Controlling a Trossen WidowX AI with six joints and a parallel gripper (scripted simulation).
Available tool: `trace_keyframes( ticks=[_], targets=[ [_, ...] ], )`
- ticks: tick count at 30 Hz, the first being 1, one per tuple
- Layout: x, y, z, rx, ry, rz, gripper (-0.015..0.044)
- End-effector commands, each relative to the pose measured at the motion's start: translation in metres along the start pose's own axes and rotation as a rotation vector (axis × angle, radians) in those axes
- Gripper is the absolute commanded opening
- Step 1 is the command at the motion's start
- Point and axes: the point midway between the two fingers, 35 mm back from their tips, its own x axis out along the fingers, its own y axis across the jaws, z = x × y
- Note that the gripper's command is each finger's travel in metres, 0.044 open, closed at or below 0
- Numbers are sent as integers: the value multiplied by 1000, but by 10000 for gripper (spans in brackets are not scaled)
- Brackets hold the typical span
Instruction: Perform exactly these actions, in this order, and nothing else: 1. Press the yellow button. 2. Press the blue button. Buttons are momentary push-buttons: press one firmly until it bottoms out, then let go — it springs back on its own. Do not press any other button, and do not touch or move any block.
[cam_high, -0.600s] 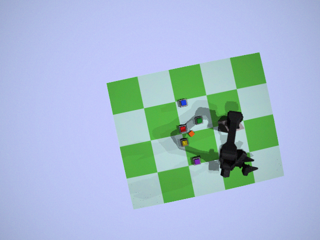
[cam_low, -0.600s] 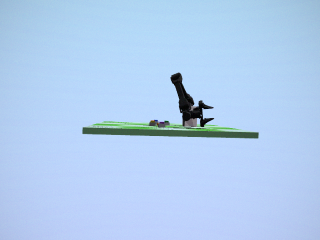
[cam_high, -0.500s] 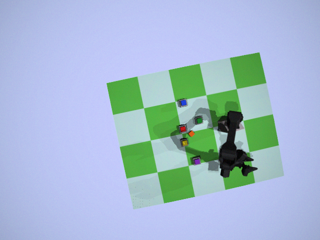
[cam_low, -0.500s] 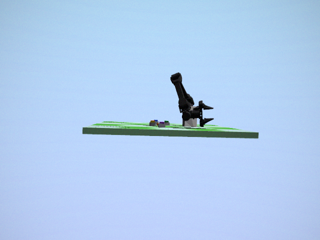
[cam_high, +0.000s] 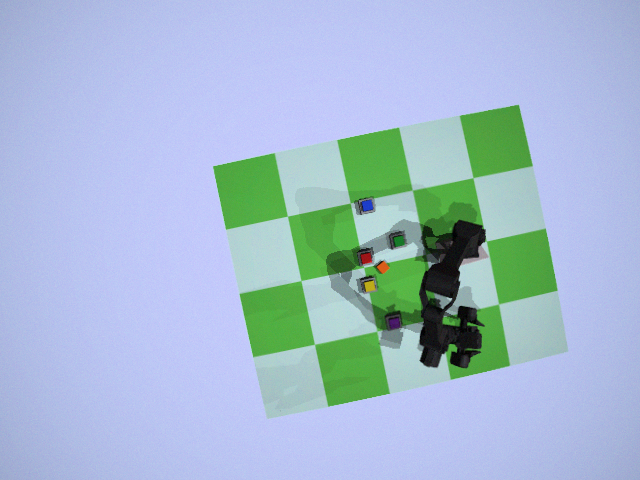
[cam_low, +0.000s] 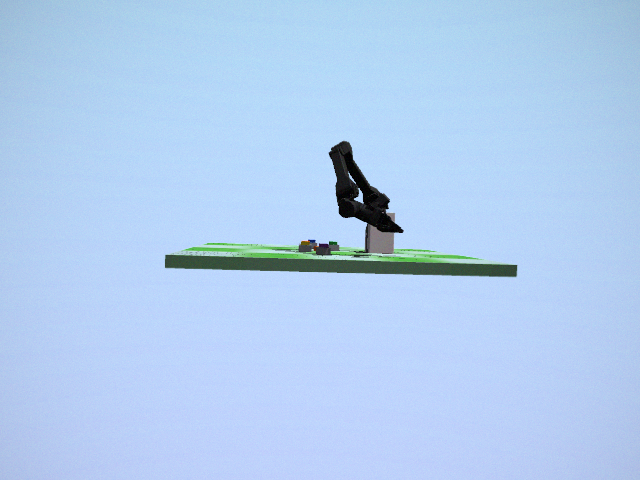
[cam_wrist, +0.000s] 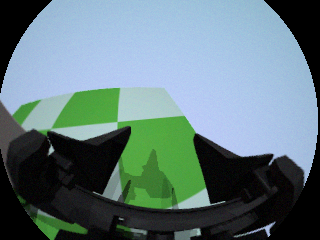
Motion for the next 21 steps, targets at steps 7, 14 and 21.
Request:
trace_keyframes(
  ticks=[7, 14, 21],
  targets=[
    [-117, -12, -41, 962, 391, -280, 400],
    [-180, 1, -59, 1411, 505, -535, 400],
    [-249, 28, -73, 1849, 555, -882, 400]
  ],
)
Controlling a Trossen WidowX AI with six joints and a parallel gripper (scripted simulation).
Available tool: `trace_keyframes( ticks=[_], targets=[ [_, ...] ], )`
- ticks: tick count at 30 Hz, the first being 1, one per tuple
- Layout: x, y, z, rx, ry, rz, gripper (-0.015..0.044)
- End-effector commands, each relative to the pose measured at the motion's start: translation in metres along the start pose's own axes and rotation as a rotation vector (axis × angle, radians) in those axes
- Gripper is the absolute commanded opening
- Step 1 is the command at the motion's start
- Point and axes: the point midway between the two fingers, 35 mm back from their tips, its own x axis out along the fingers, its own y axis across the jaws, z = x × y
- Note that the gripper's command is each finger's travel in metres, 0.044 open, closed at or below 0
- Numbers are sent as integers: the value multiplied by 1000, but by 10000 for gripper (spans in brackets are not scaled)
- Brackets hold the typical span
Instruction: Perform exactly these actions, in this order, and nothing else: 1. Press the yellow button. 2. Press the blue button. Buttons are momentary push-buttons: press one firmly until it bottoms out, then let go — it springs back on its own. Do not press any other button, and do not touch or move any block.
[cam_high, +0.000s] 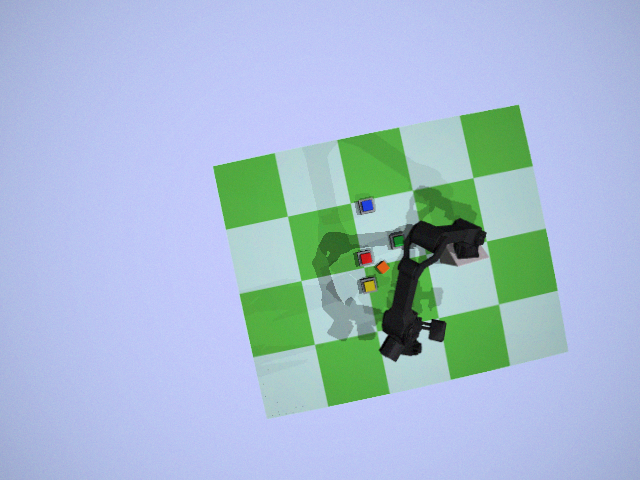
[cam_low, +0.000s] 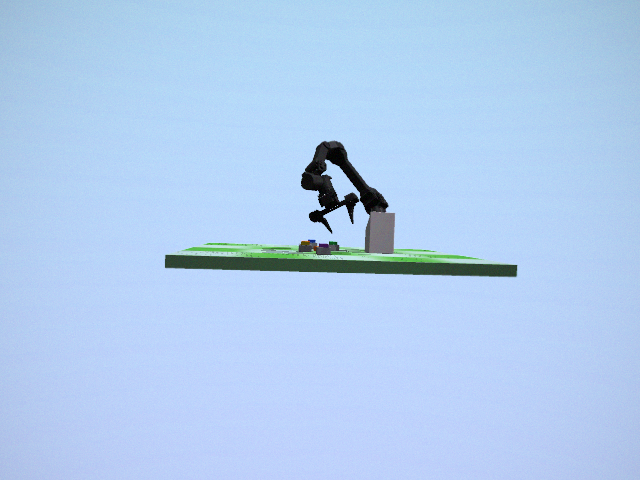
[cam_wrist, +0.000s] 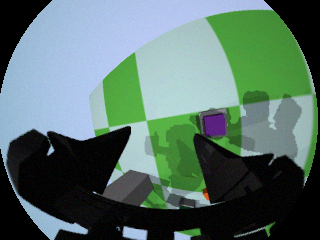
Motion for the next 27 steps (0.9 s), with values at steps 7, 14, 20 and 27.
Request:
trace_keyframes(
  ticks=[7, 14, 20, 27],
  targets=[
    [-91, -99, -58, 949, -89, -412, 400],
    [-114, -118, -78, 1169, -148, -509, 400],
    [-102, -125, -80, 1169, -148, -508, 348],
    [-60, -146, -88, 1169, -147, -511, 164]
  ],
)
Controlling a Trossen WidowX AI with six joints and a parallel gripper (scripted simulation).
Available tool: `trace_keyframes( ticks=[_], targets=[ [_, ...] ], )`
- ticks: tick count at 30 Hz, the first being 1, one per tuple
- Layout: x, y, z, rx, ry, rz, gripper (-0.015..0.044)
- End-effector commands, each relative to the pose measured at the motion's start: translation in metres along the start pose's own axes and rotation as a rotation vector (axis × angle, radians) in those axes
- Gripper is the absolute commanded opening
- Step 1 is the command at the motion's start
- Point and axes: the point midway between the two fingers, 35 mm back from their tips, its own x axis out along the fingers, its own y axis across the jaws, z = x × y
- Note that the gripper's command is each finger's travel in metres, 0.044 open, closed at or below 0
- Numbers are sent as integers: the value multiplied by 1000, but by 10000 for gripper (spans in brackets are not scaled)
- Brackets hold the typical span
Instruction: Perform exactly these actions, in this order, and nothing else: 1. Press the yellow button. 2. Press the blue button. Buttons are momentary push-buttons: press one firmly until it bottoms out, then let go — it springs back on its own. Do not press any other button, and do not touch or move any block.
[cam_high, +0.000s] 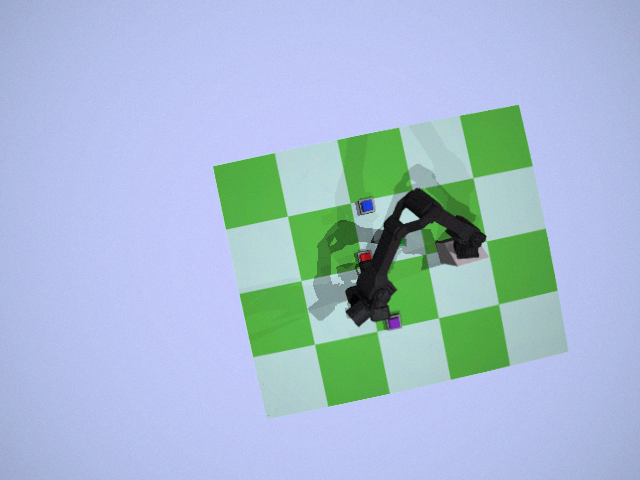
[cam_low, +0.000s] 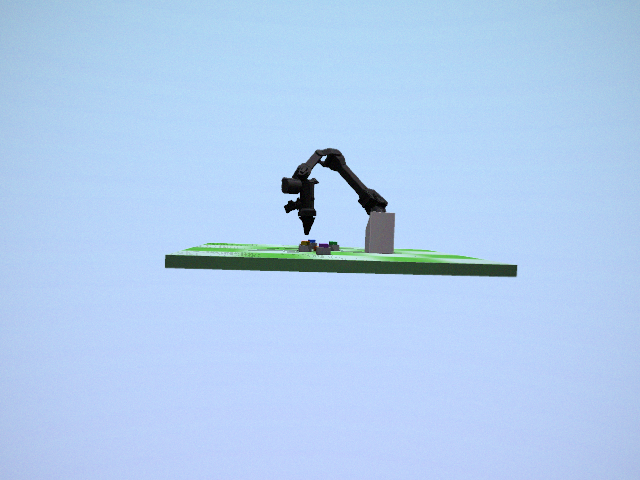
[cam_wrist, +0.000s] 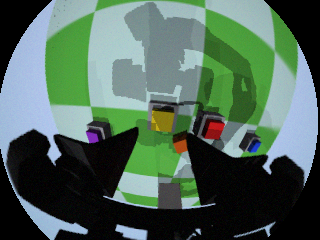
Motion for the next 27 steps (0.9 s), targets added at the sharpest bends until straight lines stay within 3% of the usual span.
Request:
trace_keyframes(
  ticks=[1, 6, 27],
  targets=[
    [1, 2, 2, -7, -18, 1, 138],
    [1, 2, 2, -7, -18, 1, 20],
    [24, 2, 2, -7, -18, 1, 20]
  ],
)
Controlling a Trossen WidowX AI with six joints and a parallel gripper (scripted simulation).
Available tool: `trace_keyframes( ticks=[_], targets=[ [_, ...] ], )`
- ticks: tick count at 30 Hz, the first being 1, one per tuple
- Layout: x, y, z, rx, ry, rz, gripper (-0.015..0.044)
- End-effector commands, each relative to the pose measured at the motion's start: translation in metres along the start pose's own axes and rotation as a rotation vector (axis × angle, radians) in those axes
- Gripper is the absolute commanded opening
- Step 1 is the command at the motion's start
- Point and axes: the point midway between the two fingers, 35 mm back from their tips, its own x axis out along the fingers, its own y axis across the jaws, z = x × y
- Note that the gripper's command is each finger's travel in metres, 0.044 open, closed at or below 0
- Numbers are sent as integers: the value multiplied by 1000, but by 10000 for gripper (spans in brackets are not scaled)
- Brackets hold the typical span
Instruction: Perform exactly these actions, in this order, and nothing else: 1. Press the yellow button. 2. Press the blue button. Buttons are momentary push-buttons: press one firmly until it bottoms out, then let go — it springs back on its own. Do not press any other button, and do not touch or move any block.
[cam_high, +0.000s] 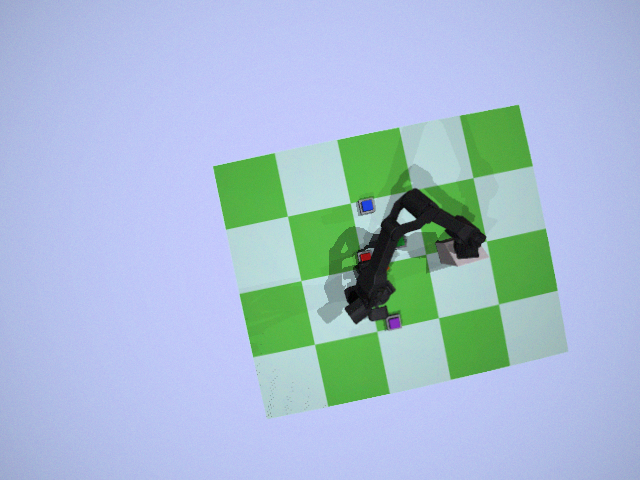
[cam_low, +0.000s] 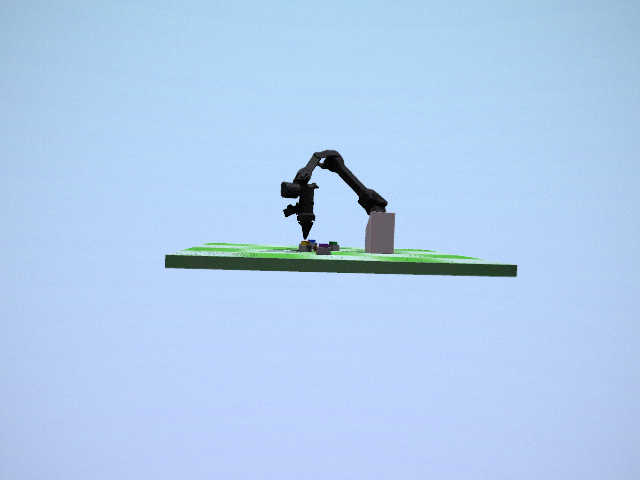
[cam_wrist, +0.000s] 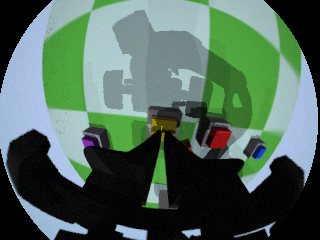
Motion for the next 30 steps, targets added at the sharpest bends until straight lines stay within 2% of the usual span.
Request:
trace_keyframes(
  ticks=[1, 26, 30],
  targets=[
    [7, 0, -1, -9, 1, -5, 20],
    [16, -1, -2, -8, 1, -6, 20],
    [-15, 0, -1, -8, 1, -4, 20]
  ],
)
